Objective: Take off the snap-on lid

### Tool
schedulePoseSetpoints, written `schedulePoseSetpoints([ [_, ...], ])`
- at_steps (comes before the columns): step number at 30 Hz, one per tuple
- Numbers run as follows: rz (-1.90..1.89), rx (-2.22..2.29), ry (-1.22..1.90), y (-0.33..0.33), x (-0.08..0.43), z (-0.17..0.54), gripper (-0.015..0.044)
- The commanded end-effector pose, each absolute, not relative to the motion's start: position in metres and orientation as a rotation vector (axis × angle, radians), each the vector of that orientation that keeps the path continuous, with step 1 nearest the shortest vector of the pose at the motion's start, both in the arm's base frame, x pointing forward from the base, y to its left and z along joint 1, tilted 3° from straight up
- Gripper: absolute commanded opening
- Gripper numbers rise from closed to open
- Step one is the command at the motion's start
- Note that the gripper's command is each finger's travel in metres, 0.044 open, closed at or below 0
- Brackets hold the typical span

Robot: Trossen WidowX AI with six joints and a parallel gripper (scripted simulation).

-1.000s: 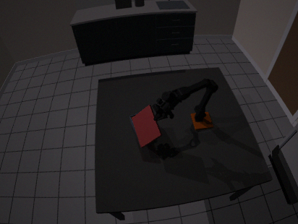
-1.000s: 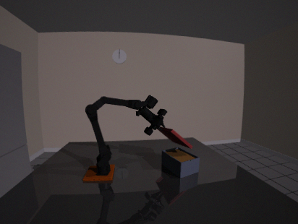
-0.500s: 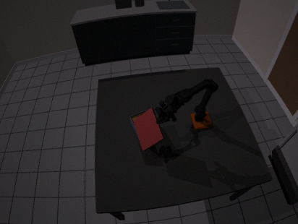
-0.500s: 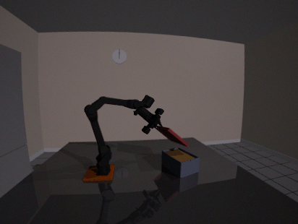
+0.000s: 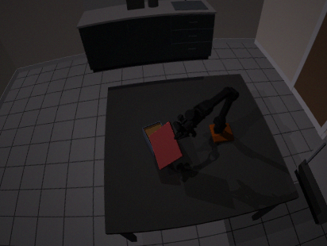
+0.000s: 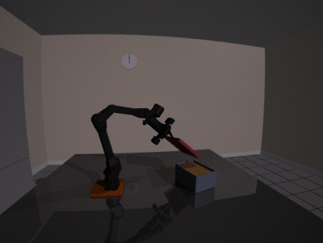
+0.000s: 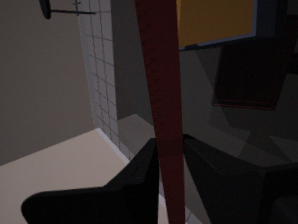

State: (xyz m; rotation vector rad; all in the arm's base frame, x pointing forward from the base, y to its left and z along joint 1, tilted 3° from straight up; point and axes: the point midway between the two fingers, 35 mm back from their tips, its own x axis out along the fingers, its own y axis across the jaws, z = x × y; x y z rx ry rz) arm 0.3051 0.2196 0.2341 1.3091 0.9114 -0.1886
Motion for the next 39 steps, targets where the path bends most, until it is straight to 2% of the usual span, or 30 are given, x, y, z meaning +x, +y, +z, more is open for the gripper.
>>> schedulePoseSetpoints([
  [1,-0.181,1.32,0.901,0.228,0.301,0.239,0.0],
  [39,-0.181,1.326,0.906,0.292,0.261,0.242,0.0],
])
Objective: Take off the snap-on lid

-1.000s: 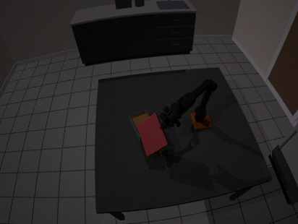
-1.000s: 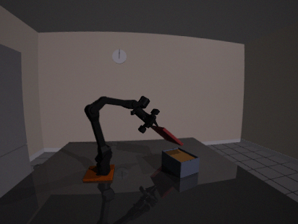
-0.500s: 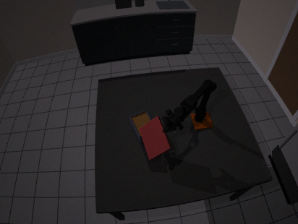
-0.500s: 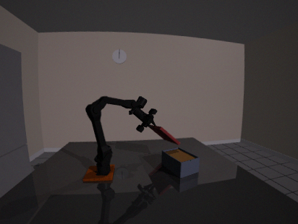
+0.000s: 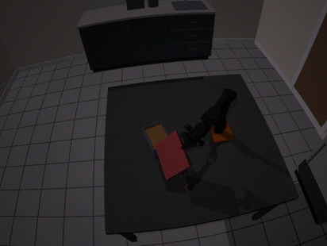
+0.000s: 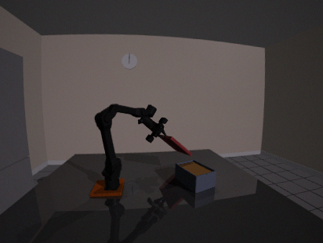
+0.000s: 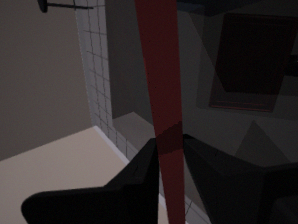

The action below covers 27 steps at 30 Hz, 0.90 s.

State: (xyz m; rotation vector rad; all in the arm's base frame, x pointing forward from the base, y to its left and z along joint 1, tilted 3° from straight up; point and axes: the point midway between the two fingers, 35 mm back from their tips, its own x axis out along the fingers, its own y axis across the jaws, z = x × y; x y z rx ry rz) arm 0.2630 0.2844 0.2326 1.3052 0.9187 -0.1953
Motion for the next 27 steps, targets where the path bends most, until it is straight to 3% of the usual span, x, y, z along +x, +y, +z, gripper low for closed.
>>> schedulePoseSetpoints([
  [1,-0.181,1.326,0.906,0.293,0.26,0.242,0.0],
  [27,-0.182,1.329,0.909,0.333,0.234,0.244,0.0],
])
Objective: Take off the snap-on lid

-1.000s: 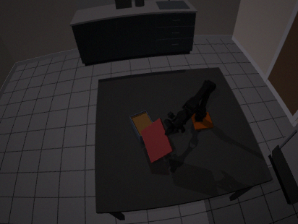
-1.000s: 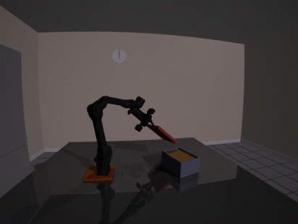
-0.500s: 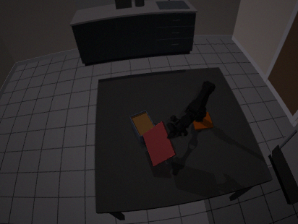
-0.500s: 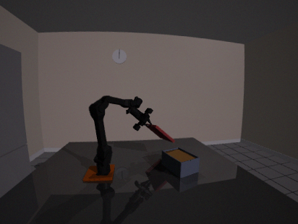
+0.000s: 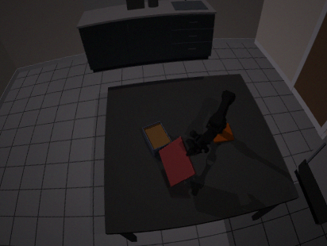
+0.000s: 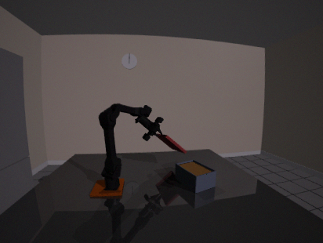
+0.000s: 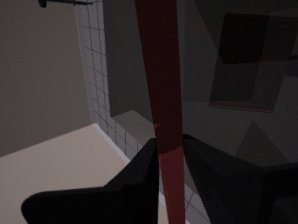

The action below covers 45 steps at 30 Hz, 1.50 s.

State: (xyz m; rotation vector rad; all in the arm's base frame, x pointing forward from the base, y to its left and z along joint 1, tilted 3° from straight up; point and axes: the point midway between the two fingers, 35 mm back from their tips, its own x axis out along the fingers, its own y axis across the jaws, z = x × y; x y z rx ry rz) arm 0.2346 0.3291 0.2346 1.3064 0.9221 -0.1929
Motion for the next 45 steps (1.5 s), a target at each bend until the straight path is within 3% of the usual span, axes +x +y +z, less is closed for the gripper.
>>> schedulePoseSetpoints([
  [1,-0.182,1.329,0.909,0.333,0.234,0.244,0.0],
  [45,-0.182,1.329,0.909,0.332,0.232,0.209,0.0],
])
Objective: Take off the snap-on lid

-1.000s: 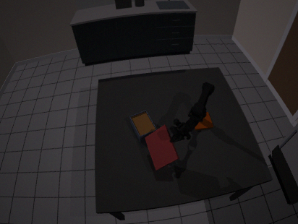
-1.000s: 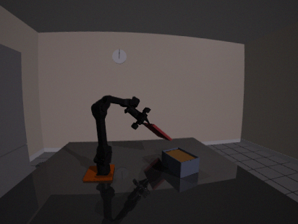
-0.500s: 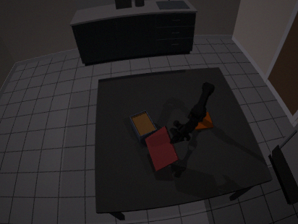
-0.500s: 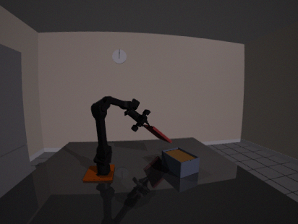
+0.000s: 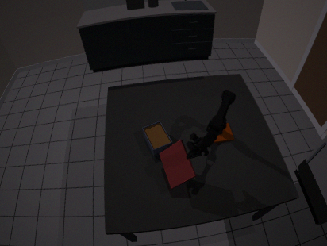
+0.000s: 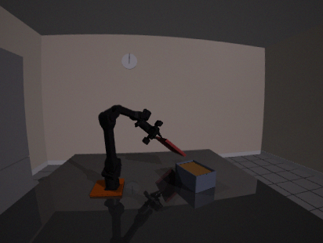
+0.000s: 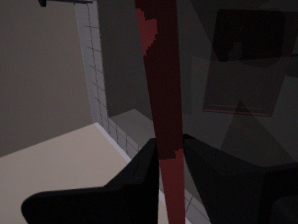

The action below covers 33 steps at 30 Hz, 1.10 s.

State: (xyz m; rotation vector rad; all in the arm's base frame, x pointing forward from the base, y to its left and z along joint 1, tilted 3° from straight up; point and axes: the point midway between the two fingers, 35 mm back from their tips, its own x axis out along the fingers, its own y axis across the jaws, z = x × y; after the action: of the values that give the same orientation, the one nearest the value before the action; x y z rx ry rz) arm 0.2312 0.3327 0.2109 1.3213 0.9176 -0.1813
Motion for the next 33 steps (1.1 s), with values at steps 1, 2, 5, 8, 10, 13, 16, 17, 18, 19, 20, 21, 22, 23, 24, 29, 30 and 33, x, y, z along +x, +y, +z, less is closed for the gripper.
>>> schedulePoseSetpoints([
  [1,-0.182,1.329,0.909,0.332,0.232,0.208,0.0],
  [2,-0.182,1.329,0.909,0.332,0.232,0.207,0.0],
  [5,-0.182,1.329,0.909,0.332,0.232,0.205,0.0],
  [8,-0.182,1.329,0.909,0.332,0.232,0.202,0.0],
  [10,-0.182,1.329,0.909,0.332,0.232,0.201,0.0],
  [13,-0.182,1.329,0.909,0.332,0.231,0.198,0.0],
  [16,-0.182,1.329,0.909,0.333,0.231,0.196,0.0],
  [17,-0.182,1.329,0.909,0.333,0.231,0.195,0.0],
  [18,-0.182,1.329,0.909,0.333,0.231,0.194,0.0],
  [19,-0.182,1.329,0.909,0.333,0.231,0.194,0.0],
  [20,-0.182,1.329,0.909,0.333,0.231,0.193,0.0],
  [21,-0.182,1.329,0.909,0.333,0.231,0.192,0.0],
  [22,-0.182,1.329,0.909,0.333,0.231,0.191,0.0],
  [23,-0.182,1.329,0.909,0.333,0.231,0.19,0.0],
  [24,-0.182,1.329,0.909,0.333,0.231,0.189,0.0],
  [29,-0.182,1.329,0.909,0.333,0.231,0.185,0.0],
  [30,-0.182,1.329,0.909,0.333,0.231,0.185,0.0],
  [33,-0.182,1.329,0.909,0.333,0.231,0.182,0.0],
])
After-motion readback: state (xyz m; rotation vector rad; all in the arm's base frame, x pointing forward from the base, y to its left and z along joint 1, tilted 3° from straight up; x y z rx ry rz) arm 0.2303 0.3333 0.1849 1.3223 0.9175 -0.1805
